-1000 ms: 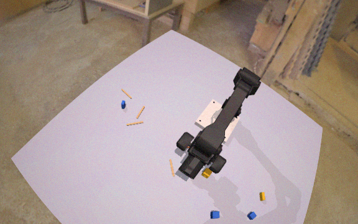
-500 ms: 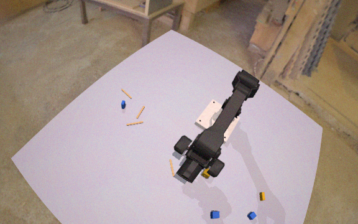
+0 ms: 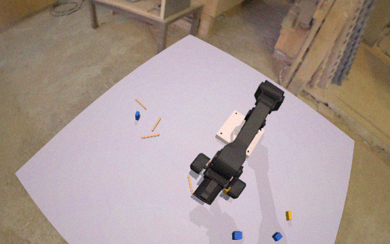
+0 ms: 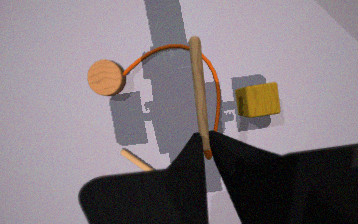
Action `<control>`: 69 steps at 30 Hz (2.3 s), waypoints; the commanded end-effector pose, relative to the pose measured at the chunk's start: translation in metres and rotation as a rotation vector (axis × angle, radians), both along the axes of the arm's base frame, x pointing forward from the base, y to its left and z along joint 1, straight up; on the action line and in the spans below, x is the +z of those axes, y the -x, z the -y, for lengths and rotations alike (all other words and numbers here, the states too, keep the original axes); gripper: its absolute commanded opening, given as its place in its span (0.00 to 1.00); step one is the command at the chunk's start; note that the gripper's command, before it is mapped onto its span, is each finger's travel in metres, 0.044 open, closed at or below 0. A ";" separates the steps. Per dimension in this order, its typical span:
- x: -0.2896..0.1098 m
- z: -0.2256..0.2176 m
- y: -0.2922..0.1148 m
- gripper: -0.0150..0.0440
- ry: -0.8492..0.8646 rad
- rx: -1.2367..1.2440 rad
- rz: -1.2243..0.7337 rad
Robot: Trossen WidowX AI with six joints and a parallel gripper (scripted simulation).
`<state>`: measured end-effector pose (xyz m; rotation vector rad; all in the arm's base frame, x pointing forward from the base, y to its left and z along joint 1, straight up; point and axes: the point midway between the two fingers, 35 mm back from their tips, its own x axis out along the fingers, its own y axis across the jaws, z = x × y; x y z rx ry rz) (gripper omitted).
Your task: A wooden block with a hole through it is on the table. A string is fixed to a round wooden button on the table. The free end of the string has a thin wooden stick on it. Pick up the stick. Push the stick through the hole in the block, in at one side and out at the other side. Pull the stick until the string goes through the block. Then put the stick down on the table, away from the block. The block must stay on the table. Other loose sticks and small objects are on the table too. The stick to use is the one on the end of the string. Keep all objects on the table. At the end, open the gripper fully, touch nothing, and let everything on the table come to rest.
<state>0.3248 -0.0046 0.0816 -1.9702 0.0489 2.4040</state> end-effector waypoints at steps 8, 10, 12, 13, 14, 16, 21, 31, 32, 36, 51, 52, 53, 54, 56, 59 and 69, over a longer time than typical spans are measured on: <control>0.000 -0.001 -0.013 0.25 0.002 -0.003 0.019; 0.000 -0.001 -0.016 0.25 0.002 -0.002 0.023; 0.000 -0.001 -0.018 0.25 0.002 -0.002 0.027; 0.000 -0.002 -0.020 0.25 0.002 -0.002 0.029; 0.000 -0.002 -0.021 0.25 0.002 -0.001 0.031; 0.000 -0.002 -0.023 0.25 0.002 -0.001 0.036; 0.001 -0.002 -0.030 0.25 0.002 0.000 0.046; 0.001 -0.004 -0.042 0.25 0.002 0.003 0.067; 0.001 -0.004 -0.043 0.25 0.002 0.003 0.069; 0.002 -0.004 -0.048 0.25 0.002 0.004 0.078; 0.003 -0.006 -0.067 0.25 0.002 0.008 0.110; 0.003 -0.006 -0.068 0.25 0.002 0.008 0.113; 0.003 -0.007 -0.069 0.25 0.002 0.008 0.115; 0.003 -0.007 -0.070 0.25 0.002 0.008 0.117; 0.003 -0.007 -0.073 0.25 0.002 0.009 0.122; 0.003 -0.007 -0.076 0.25 0.002 0.010 0.129; 0.003 -0.009 -0.089 0.25 0.002 0.012 0.152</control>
